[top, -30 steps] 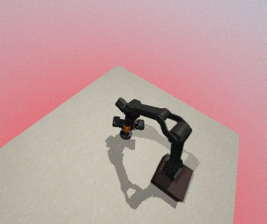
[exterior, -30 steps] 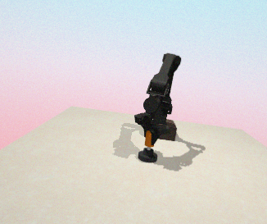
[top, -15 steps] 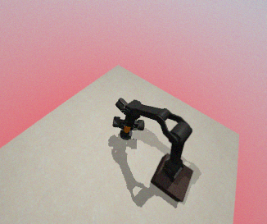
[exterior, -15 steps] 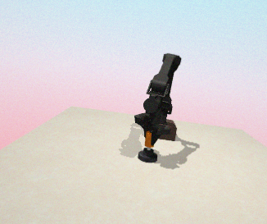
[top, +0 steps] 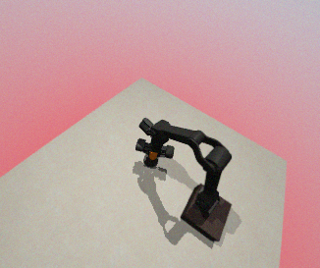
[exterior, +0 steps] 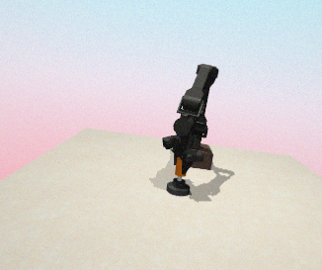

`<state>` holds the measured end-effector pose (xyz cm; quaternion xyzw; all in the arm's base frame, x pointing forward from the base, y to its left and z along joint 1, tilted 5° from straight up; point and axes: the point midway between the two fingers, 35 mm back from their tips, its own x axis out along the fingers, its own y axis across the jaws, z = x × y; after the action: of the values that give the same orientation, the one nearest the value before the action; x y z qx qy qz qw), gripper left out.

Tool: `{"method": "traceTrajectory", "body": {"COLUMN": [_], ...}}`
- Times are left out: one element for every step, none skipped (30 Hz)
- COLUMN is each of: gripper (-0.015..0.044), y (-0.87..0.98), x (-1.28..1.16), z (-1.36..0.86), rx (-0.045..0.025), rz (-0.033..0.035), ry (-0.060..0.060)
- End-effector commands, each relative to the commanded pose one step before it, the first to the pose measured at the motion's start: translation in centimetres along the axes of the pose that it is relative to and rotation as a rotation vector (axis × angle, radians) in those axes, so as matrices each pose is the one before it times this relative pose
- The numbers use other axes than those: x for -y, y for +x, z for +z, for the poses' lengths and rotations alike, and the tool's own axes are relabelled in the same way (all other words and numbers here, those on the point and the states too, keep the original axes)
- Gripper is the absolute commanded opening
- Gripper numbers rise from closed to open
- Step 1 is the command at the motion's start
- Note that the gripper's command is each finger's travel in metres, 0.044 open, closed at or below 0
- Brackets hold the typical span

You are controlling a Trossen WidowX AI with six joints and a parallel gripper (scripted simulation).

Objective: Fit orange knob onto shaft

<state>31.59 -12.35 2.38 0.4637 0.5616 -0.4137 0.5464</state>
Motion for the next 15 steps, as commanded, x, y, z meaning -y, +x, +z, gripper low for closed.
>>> {"method": "traceTrajectory", "body": {"gripper": [0.0000, 0.0000, 0.0000, 0.0000, 0.0000, 0.0000, 0.0000, 0.0000, 0.0000, 0.0000, 0.0000, 0.0000, 0.0000, 0.0000, 0.0000], "y": [-0.402, 0.014, 0.019, 0.025, 0.027, 0.030, 0.032, 0.034, 0.040, 0.048, 0.070, 0.060, 0.044, 0.032, 0.014], "x": [-0.030, -0.021, -0.021, -0.030, -0.037, -0.043, -0.046, -0.050, -0.054, -0.058, -0.055, -0.056, -0.063, -0.060, -0.023], "z": [-0.008, 0.005, 0.009, 0.015, 0.018, 0.021, 0.023, 0.026, 0.030, 0.034, 0.037, 0.042, 0.053, 0.065, 0.037], "rx": [0.00565, 0.00000, 0.00001, 0.00001, 0.00001, 0.00002, 0.00002, 0.00002, 0.00003, 0.00003, 0.00003, 0.00004, 0.00005, 0.00006, 0.00004], "rz": [0.00609, 0.00002, 0.00002, 0.00003, 0.00004, 0.00004, 0.00005, 0.00005, 0.00005, 0.00006, 0.00005, 0.00005, 0.00006, 0.00006, 0.00002], "ry": [0.0839, 0.0000, 0.0000, 0.0000, 0.0000, 0.0000, 0.0000, 0.0000, 0.0000, 0.0000, 0.0000, 0.0000, 0.0000, 0.0000, 0.0000]}}
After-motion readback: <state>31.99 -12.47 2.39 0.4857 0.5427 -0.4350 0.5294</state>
